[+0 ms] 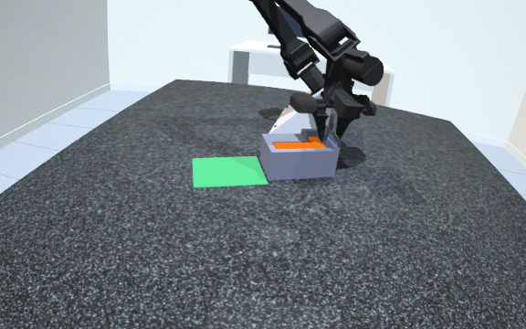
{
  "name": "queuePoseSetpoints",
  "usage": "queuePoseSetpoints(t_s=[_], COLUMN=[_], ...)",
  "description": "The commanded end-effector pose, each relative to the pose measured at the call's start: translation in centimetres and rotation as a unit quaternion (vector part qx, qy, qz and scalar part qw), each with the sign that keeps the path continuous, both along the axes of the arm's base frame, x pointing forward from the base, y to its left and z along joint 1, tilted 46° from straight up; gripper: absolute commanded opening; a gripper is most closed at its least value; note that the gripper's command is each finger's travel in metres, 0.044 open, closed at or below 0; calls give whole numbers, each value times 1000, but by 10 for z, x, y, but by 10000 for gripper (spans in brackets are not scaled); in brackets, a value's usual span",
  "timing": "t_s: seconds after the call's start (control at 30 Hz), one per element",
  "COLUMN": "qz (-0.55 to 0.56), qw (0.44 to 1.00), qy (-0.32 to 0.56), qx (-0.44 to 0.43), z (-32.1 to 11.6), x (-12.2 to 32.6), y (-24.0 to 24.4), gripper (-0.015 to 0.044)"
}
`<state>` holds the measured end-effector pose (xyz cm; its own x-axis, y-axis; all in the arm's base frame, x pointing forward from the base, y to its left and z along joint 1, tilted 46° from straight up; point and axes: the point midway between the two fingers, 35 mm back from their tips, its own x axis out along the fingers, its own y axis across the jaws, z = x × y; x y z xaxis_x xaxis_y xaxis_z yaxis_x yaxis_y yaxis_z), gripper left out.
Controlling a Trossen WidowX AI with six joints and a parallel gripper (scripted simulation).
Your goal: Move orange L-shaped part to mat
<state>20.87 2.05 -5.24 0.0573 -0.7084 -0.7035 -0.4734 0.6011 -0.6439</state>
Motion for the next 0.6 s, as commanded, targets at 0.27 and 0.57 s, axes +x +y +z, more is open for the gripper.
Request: queuePoseSetpoints(t_s=[0.27, 0.57], qz=[0, -1], qw=[1000, 1000], qy=[3, 3], qx=[-4, -5], z=[-13, -22], x=[0, 0], y=[-16, -26], gripper=[180, 180])
